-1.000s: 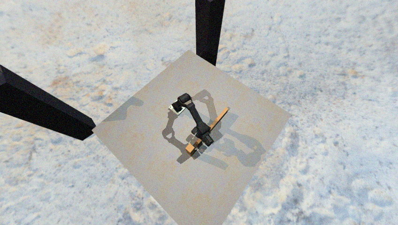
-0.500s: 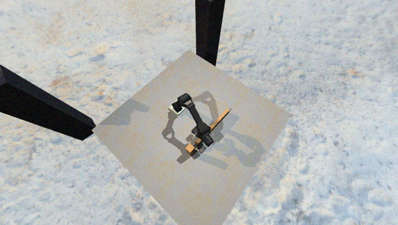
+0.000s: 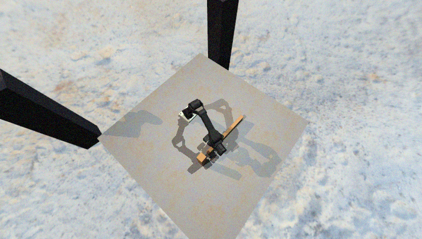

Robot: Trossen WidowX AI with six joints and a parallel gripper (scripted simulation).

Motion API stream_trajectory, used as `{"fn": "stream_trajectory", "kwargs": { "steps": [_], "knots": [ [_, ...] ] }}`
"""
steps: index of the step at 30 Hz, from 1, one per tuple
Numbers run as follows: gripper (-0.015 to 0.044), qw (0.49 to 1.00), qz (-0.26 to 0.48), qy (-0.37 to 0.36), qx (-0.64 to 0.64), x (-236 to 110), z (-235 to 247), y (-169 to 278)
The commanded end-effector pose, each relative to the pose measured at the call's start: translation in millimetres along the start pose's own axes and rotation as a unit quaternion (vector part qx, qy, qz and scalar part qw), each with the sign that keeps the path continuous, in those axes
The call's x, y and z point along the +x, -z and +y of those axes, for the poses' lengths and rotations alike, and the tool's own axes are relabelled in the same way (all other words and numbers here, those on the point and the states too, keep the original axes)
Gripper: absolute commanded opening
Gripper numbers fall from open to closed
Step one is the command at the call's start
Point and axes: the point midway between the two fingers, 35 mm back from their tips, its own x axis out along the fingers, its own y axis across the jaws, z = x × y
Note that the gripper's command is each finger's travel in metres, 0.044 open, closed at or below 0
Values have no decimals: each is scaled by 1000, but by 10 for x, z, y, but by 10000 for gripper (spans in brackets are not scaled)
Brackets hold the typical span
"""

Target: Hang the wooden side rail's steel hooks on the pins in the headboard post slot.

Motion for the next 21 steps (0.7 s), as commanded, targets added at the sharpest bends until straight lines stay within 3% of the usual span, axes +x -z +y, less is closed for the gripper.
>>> {"fn": "stream_trajectory", "kwargs": {
  "steps": [1, 21],
  "knots": [
    [0, 1000, -1, 4, 5, -38, -13, 0],
    [0, 1000, -1, 4, 5, -72, -13, 0]
  ]
}}
